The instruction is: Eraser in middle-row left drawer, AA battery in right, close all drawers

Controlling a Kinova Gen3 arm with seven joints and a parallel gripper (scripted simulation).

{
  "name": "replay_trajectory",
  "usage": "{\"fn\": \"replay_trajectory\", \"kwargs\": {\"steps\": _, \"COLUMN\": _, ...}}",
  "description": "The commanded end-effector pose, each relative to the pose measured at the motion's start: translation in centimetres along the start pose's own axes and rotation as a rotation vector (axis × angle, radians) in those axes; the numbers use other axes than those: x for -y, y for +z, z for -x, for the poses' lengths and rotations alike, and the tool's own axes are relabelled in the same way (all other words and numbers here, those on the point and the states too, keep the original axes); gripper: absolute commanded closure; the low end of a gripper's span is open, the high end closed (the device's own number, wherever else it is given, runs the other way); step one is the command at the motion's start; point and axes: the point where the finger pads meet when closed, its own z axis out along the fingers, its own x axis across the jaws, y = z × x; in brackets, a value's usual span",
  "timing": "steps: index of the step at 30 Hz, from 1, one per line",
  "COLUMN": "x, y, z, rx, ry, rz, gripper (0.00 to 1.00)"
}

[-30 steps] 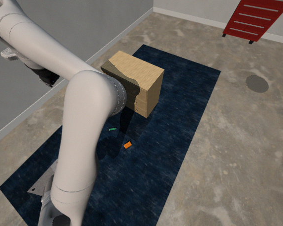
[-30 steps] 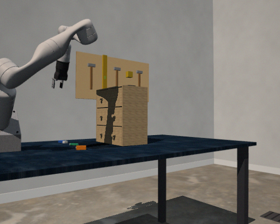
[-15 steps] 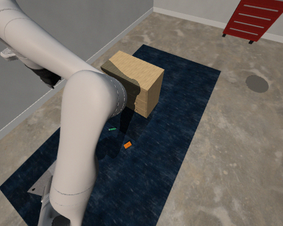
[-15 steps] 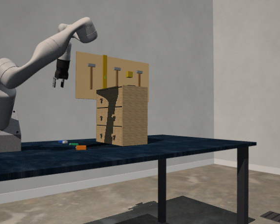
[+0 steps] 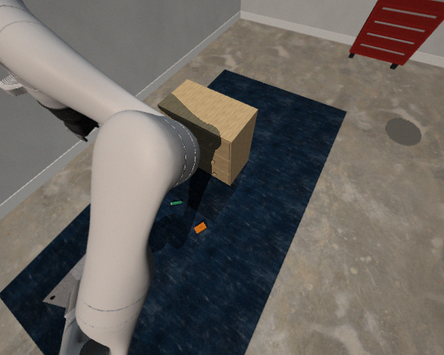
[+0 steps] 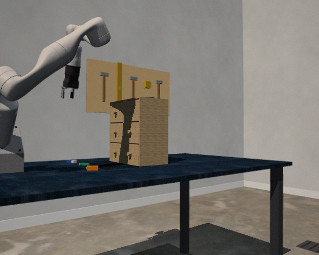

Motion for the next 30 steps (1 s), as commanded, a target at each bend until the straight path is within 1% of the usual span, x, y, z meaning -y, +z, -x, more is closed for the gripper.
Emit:
{"fn": "replay_trajectory", "kwargs": {"steps": 1, "x": -0.5, "y": -0.6, "z": 0.1, "rx": -0.003, "ry": 0.006, "rz": 0.012, "gripper": 0.0}}
{"fn": "replay_trajectory", "kwargs": {"steps": 5, "x": -0.5, "y": -0.6, "z": 0.1, "rx": -0.003, "ry": 0.006, "rz": 0.012, "gripper": 0.0}}
{"fn": "replay_trajectory", "kwargs": {"steps": 6, "x": -1.3, "y": -1.0, "z": 0.3, "rx": 0.0, "ry": 0.015, "rz": 0.032, "gripper": 0.0}}
{"fn": "replay_trajectory", "kwargs": {"steps": 11, "x": -1.3, "y": -1.0, "z": 0.3, "rx": 0.0, "ry": 0.015, "rz": 0.032, "gripper": 0.0}}
{"fn": "replay_trajectory", "kwargs": {"steps": 12, "x": -2.0, "y": -1.5, "z": 0.6, "rx": 0.003, "ry": 0.023, "rz": 0.05, "gripper": 0.0}}
{"fn": "replay_trajectory", "kwargs": {"steps": 17, "x": -2.0, "y": -1.5, "z": 0.6, "rx": 0.003, "ry": 0.023, "rz": 0.05, "gripper": 0.0}}
{"fn": "replay_trajectory", "kwargs": {"steps": 18, "x": -2.7, "y": -1.9, "z": 0.8, "rx": 0.006, "ry": 0.032, "rz": 0.068, "gripper": 0.0}}
{"fn": "replay_trajectory", "kwargs": {"steps": 22, "x": -2.7, "y": -1.9, "z": 0.8, "rx": 0.006, "ry": 0.032, "rz": 0.068, "gripper": 0.0}}
{"fn": "replay_trajectory", "kwargs": {"steps": 23, "x": -3.4, "y": -2.3, "z": 1.0, "rx": 0.009, "ry": 0.041, "rz": 0.085, "gripper": 0.0}}
{"fn": "replay_trajectory", "kwargs": {"steps": 28, "x": -3.4, "y": -2.3, "z": 1.0, "rx": 0.009, "ry": 0.041, "rz": 0.085, "gripper": 0.0}}
{"fn": "replay_trajectory", "kwargs": {"steps": 29, "x": -4.1, "y": -2.8, "z": 1.3, "rx": 0.011, "ry": 0.05, "rz": 0.101, "gripper": 0.0}}
{"fn": "replay_trajectory", "kwargs": {"steps": 30, "x": -4.1, "y": -2.8, "z": 1.3, "rx": 0.011, "ry": 0.05, "rz": 0.101, "gripper": 0.0}}
